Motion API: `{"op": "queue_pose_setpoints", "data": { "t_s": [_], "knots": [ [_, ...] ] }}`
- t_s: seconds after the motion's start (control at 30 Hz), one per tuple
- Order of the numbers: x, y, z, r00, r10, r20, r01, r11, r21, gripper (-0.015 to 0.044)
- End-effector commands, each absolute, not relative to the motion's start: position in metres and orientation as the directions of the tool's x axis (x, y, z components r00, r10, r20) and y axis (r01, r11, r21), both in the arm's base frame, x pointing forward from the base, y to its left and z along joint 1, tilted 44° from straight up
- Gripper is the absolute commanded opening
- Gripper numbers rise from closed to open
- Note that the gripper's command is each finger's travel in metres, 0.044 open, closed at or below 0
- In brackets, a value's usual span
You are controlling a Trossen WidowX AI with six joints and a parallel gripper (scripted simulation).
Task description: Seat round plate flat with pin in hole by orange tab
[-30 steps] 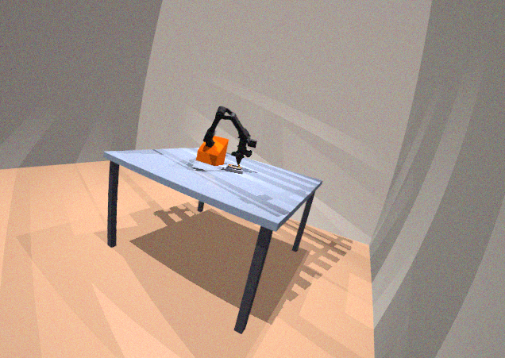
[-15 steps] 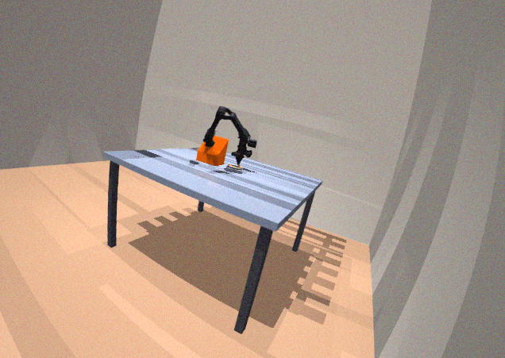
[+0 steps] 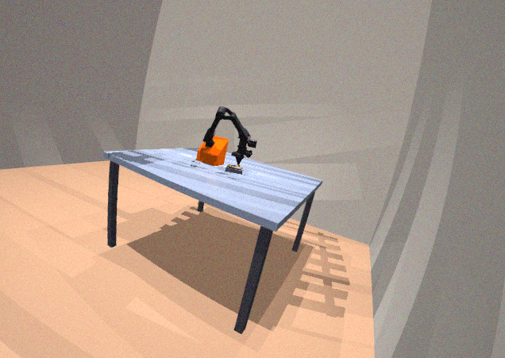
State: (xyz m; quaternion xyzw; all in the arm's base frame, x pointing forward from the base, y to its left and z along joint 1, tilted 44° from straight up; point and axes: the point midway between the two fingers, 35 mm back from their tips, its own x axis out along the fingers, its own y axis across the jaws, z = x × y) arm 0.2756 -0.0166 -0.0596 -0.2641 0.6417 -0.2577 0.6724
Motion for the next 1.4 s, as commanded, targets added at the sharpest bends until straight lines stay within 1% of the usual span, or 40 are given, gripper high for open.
{"op": "queue_pose_setpoints", "data": {
  "t_s": [0.0,1.37],
  "knots": [
    [0.283,-0.018,-0.059,0.056,-0.686,-0.726,0.025,0.728,-0.685,0.0000],
    [0.308,-0.026,-0.049,0.057,-0.686,-0.725,0.026,0.727,-0.686,0.0000]
  ]
}}
